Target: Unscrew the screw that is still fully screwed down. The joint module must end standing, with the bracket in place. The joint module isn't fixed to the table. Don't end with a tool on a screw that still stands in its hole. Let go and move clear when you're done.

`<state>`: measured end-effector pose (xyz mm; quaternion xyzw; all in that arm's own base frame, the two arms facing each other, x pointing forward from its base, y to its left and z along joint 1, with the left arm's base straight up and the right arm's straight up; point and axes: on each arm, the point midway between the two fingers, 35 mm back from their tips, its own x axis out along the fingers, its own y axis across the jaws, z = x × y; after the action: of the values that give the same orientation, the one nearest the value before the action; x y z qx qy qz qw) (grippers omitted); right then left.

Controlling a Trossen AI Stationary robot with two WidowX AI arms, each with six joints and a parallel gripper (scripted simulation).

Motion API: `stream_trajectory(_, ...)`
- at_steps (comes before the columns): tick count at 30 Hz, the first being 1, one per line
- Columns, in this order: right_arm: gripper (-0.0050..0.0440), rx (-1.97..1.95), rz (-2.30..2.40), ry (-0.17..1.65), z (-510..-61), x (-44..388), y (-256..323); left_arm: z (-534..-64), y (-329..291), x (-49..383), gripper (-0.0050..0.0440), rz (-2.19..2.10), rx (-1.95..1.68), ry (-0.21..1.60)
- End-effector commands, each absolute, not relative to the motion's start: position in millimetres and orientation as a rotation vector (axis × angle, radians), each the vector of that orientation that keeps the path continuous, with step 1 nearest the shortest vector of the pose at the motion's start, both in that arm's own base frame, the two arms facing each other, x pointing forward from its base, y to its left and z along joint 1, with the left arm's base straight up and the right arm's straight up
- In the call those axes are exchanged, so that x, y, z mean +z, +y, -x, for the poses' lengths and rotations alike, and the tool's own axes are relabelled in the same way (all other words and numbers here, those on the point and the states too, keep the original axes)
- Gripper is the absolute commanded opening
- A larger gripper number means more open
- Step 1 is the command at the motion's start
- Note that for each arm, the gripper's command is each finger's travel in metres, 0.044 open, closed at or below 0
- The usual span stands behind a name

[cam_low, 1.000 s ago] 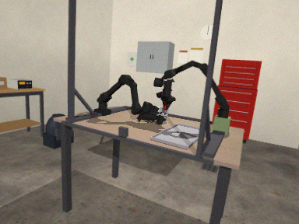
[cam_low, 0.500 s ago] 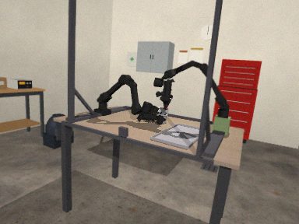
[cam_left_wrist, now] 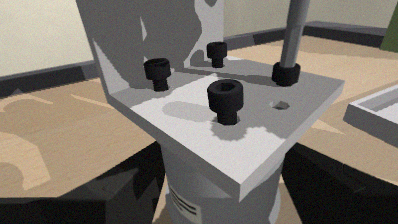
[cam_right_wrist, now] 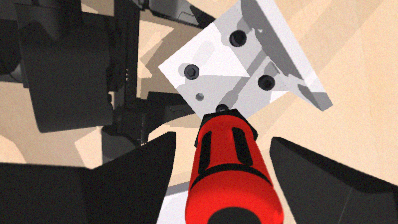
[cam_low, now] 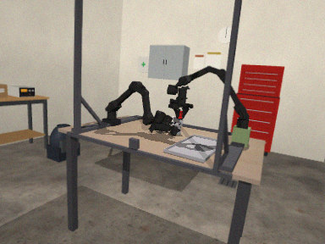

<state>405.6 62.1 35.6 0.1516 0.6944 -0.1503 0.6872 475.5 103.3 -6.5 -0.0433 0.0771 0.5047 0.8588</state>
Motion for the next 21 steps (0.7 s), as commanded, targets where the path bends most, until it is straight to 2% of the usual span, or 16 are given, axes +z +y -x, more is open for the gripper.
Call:
stream_trajectory(1,0.0250,-0.444,-0.470,1.492,-411.8,49.6,62.9,-479.8,104.9,4.2,0.0245,0.107,1.061,0.137)
stream_trajectory(21,0.0250,-1.067,-1.120,1.251,-409.9,52.0,62.5,-479.8,104.9,4.2,0.0245,0.107,1.061,0.137)
